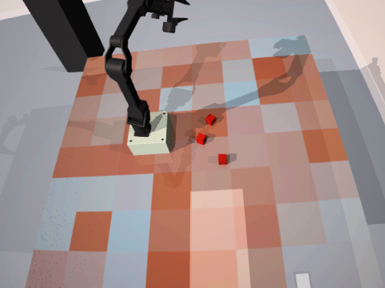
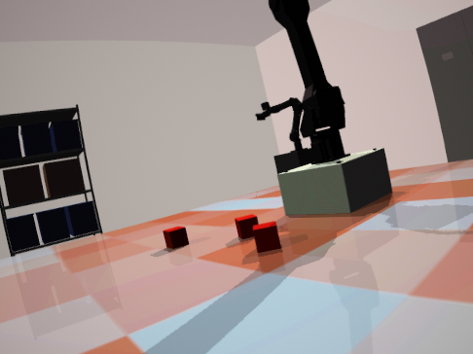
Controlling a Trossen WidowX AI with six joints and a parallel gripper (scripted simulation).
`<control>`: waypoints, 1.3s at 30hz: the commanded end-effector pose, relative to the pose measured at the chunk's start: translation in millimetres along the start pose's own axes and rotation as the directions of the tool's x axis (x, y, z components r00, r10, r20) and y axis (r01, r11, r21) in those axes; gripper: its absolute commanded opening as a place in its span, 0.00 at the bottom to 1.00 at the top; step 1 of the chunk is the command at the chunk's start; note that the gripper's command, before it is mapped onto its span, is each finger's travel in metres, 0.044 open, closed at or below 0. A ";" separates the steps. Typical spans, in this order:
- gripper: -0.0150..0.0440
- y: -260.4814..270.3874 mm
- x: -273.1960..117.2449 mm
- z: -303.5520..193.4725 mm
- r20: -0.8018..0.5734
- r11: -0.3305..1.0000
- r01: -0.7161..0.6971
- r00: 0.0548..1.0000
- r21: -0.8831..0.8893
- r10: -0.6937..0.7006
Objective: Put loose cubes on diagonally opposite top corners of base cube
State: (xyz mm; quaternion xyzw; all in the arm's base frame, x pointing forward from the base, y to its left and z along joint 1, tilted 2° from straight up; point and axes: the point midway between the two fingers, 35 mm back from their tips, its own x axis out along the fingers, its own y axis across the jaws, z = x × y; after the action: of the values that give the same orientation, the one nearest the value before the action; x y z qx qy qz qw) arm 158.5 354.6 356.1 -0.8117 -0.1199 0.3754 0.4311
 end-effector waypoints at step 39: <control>0.70 357.9 46.9 -178.5 0.179 0.234 -0.531 0.613 0.815 0.769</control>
State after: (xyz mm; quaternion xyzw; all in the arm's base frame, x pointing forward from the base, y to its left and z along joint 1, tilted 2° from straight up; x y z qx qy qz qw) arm 279.3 69.6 121.1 -0.5636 0.4487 0.4221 0.5503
